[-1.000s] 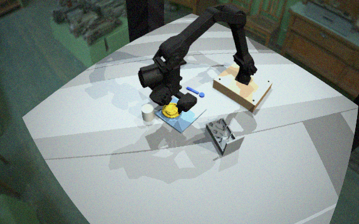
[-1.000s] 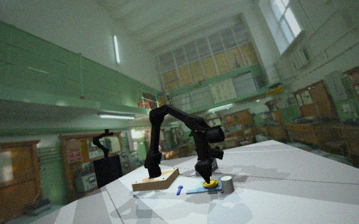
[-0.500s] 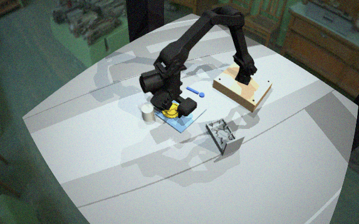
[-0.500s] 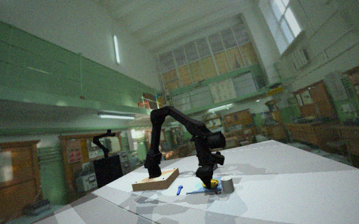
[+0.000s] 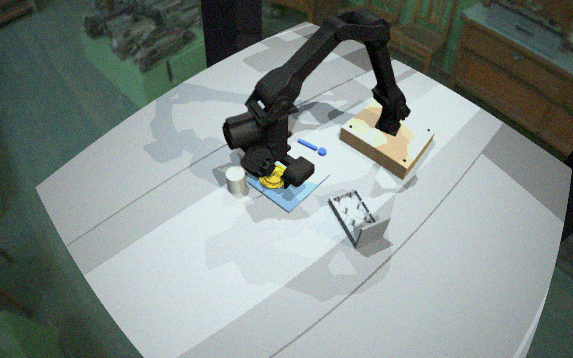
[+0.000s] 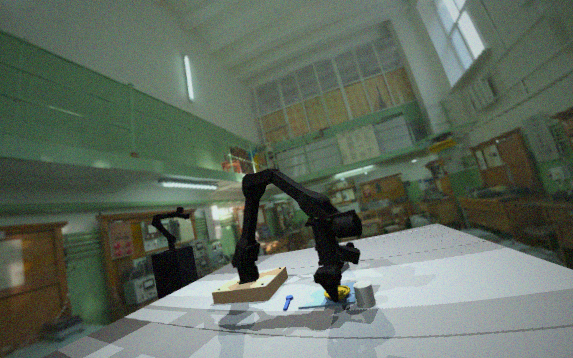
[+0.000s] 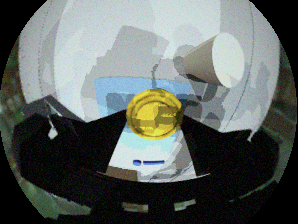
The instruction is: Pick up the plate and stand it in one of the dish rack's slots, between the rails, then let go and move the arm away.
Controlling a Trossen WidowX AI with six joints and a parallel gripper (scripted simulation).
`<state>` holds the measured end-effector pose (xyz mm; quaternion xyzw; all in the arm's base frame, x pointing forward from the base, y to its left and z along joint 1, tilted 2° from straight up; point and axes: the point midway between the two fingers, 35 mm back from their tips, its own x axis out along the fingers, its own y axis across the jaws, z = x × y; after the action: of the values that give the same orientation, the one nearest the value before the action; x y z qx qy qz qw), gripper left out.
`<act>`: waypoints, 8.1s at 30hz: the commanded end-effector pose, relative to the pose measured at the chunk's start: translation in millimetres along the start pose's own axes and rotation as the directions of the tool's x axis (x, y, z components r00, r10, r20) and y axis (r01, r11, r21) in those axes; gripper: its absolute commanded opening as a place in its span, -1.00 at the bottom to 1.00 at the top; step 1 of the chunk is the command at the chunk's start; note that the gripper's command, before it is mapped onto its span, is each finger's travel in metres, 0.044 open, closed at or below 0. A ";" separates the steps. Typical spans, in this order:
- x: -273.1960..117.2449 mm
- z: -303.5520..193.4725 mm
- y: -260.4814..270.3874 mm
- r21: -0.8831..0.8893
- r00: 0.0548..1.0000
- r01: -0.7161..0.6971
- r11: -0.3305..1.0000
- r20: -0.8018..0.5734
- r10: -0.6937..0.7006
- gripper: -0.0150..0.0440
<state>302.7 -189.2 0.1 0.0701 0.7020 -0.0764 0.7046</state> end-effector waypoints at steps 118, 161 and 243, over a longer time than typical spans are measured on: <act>-78.3 -60.1 157.6 -0.535 0.739 -0.535 0.654 0.080 0.669 -0.49; -63.5 -66.4 147.8 -0.887 0.146 0.241 0.394 0.434 0.889 -0.49; -89.2 -56.4 157.6 -0.890 0.149 0.243 0.385 0.427 0.892 0.86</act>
<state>277.5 -21.2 52.2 -0.1407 0.0200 0.4457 0.8838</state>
